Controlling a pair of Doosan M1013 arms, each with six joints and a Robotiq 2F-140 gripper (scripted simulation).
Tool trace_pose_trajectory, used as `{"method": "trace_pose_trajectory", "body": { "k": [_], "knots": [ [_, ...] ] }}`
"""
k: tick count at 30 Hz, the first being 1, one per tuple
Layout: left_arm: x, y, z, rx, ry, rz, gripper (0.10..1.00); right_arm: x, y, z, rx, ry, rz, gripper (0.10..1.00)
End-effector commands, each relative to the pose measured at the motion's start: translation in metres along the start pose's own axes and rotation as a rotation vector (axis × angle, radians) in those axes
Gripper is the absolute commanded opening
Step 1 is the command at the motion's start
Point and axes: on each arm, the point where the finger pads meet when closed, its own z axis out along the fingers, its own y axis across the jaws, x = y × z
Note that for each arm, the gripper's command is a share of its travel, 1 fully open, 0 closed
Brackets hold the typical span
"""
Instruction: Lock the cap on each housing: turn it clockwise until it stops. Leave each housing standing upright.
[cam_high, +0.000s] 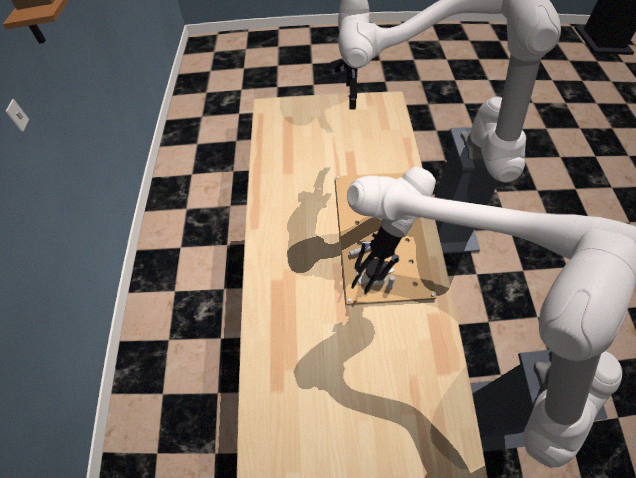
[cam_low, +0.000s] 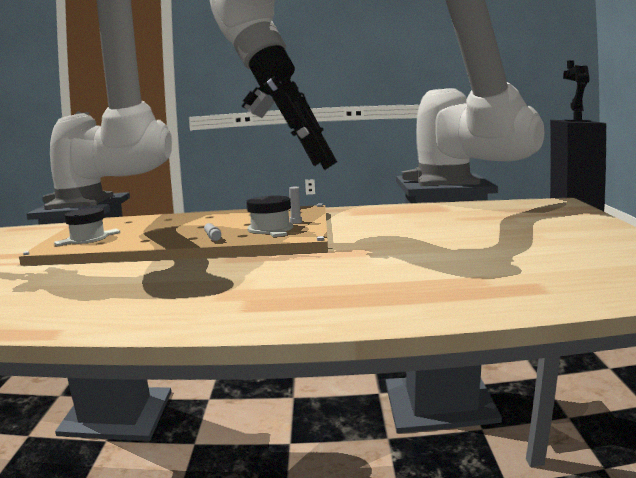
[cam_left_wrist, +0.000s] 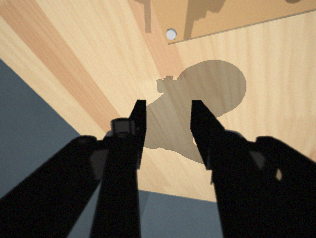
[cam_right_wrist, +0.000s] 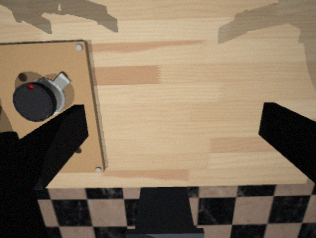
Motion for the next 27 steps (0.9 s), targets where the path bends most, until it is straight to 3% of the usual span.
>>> {"method": "trace_pose_trajectory", "body": {
  "k": [1, 23, 27],
  "knots": [
    [0.031, -0.004, -0.01, 0.048, -0.012, 0.117, 0.339, 0.0, 0.0, -0.001, 0.0, 0.001, 0.0, 1.0],
    [0.169, -0.002, -0.062, 0.253, -0.085, 0.606, 0.339, 0.0, 0.0, -0.001, 0.0, 0.001, 0.0, 1.0],
    [0.18, -0.001, -0.067, 0.27, -0.092, 0.644, 0.339, 0.0, 0.0, -0.001, 0.0, 0.001, 0.0, 1.0]
  ]
}}
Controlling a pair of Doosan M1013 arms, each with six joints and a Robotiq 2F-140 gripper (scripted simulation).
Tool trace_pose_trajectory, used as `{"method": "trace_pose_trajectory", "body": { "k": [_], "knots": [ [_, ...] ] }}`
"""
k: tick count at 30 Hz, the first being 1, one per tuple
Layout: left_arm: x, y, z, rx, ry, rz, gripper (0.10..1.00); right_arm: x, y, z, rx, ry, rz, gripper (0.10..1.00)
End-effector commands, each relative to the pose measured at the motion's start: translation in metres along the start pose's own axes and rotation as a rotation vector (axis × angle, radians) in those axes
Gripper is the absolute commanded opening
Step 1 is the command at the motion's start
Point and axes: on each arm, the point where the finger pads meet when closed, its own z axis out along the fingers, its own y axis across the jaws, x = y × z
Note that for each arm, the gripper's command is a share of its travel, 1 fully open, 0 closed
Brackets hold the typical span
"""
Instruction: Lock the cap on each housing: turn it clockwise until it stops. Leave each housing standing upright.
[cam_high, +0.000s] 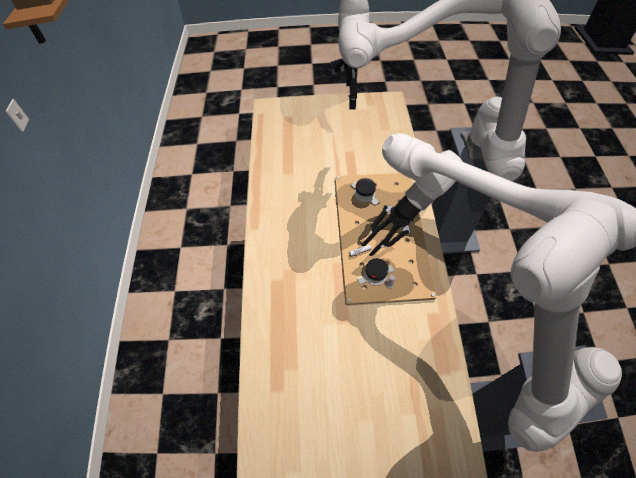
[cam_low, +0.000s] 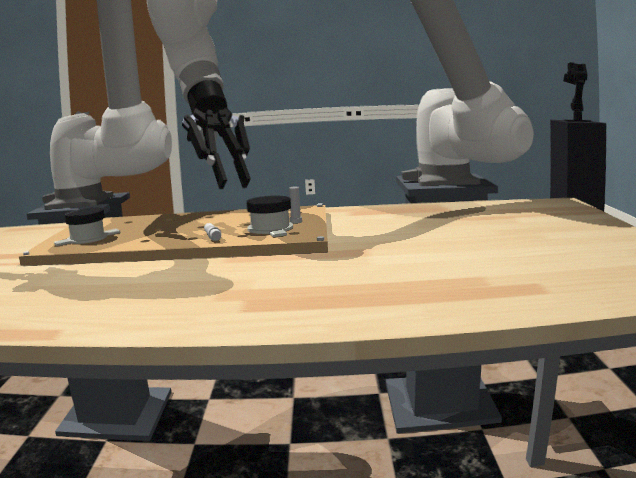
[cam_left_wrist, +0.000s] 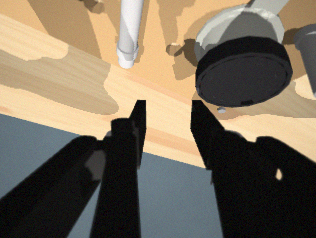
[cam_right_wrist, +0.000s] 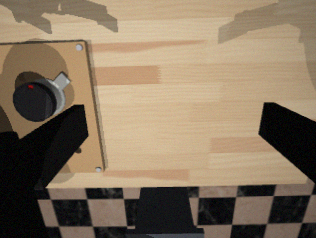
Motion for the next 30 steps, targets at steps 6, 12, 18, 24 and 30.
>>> {"method": "trace_pose_trajectory", "body": {
  "k": [6, 12, 18, 24, 30],
  "knots": [
    [0.044, -0.029, -0.025, 0.077, -0.036, 0.179, 0.339, 0.0, 0.0, -0.001, 0.0, 0.001, 0.0, 1.0],
    [0.074, -0.038, -0.023, 0.105, -0.05, 0.248, 0.339, 0.0, 0.0, -0.001, 0.0, 0.001, 0.0, 1.0],
    [0.08, -0.035, -0.011, 0.1, -0.048, 0.236, 0.339, 0.0, 0.0, -0.001, 0.0, 0.001, 0.0, 1.0],
    [0.077, -0.033, -0.01, 0.095, -0.045, 0.224, 0.339, 0.0, 0.0, -0.001, 0.0, 0.001, 0.0, 1.0],
    [0.076, -0.032, -0.008, 0.094, -0.045, 0.22, 0.339, 0.0, 0.0, -0.001, 0.0, 0.001, 0.0, 1.0]
  ]
}}
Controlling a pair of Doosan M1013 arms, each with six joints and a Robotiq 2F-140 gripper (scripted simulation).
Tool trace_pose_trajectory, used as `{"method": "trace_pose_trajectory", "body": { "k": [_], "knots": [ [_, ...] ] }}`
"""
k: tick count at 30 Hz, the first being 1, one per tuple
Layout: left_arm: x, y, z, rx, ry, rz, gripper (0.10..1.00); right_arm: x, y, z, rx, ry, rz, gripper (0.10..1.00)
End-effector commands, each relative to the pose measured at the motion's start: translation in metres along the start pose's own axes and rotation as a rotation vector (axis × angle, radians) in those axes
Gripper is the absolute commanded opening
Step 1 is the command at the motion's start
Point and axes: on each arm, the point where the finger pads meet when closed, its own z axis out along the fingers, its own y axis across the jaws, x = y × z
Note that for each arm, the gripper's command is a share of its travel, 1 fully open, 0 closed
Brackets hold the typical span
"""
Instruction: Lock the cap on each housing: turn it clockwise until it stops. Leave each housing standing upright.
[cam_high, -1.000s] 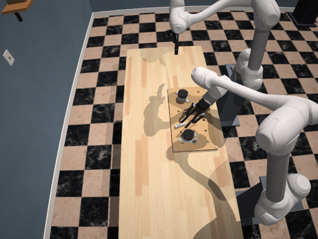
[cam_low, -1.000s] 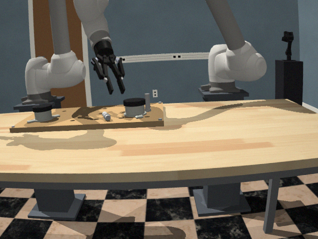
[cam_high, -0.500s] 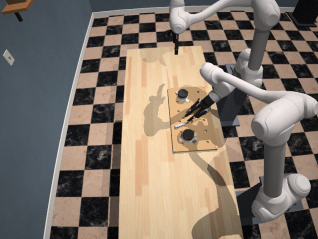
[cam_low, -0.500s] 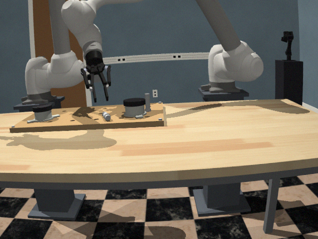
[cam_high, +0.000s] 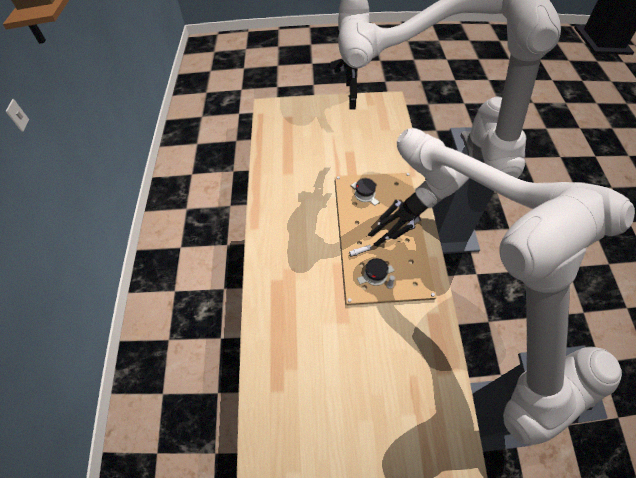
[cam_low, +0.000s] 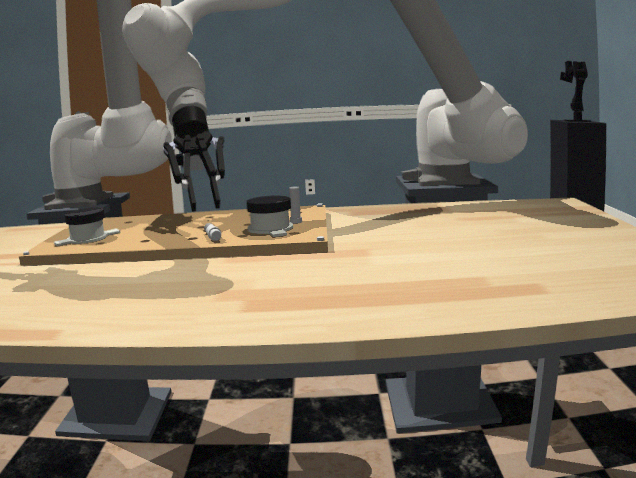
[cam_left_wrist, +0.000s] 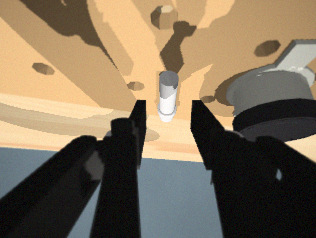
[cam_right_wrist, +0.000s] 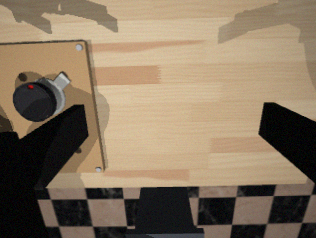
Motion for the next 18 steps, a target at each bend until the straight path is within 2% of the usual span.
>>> {"method": "trace_pose_trajectory", "body": {
  "k": [1, 18],
  "knots": [
    [-0.001, 0.0, 0.001, 0.0, -0.001, -0.002, 0.339, 0.0, 0.0, -0.001, 0.0, 0.001, 0.0, 1.0],
    [-0.002, 0.0, 0.029, 0.001, 0.0, -0.004, 0.339, 0.0, 0.0, -0.001, 0.0, 0.001, 0.0, 1.0]
  ]
}}
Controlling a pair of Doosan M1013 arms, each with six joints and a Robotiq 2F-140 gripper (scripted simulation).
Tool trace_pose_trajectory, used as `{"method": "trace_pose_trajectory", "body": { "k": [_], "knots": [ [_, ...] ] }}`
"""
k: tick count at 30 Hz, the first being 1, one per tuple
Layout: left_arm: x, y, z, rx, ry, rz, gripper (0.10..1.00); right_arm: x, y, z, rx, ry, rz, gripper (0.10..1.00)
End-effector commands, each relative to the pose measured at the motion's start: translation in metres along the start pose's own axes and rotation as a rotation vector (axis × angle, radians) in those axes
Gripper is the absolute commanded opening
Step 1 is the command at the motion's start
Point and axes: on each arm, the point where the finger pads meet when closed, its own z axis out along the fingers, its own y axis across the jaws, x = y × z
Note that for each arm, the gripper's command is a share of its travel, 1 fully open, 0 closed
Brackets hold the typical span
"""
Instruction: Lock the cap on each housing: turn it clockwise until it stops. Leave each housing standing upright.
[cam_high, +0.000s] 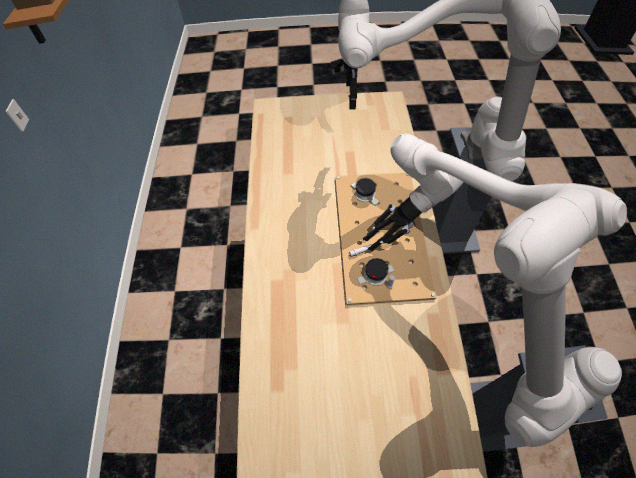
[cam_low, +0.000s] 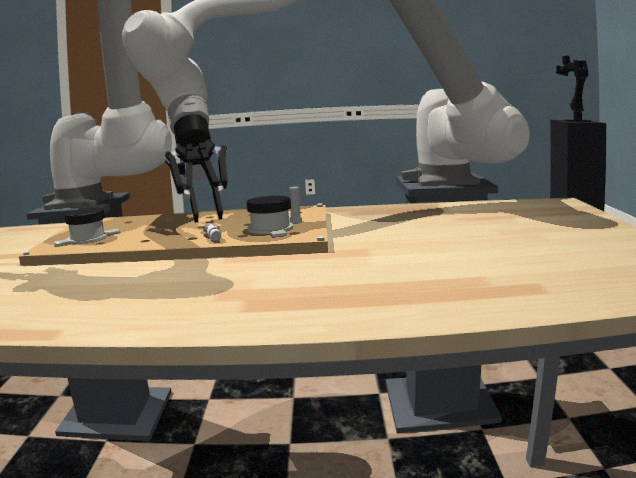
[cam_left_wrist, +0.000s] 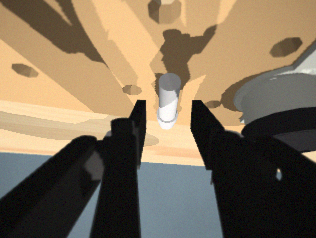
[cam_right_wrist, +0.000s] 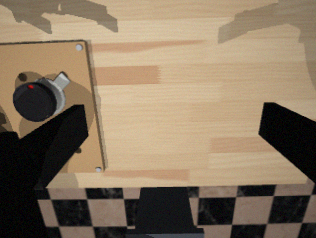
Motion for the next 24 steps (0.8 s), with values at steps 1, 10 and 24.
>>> {"method": "trace_pose_trajectory", "body": {
  "k": [1, 10, 24],
  "knots": [
    [-0.001, -0.001, 0.002, 0.002, -0.001, -0.001, 0.339, 0.0, 0.0, -0.001, 0.0, 0.001, 0.0, 1.0],
    [-0.001, 0.0, 0.018, 0.0, 0.0, -0.003, 0.339, 0.0, 0.0, -0.001, 0.0, 0.001, 0.0, 1.0],
    [-0.002, 0.0, 0.035, 0.0, 0.0, -0.004, 0.339, 0.0, 0.0, -0.001, 0.0, 0.001, 0.0, 1.0]
  ]
}}
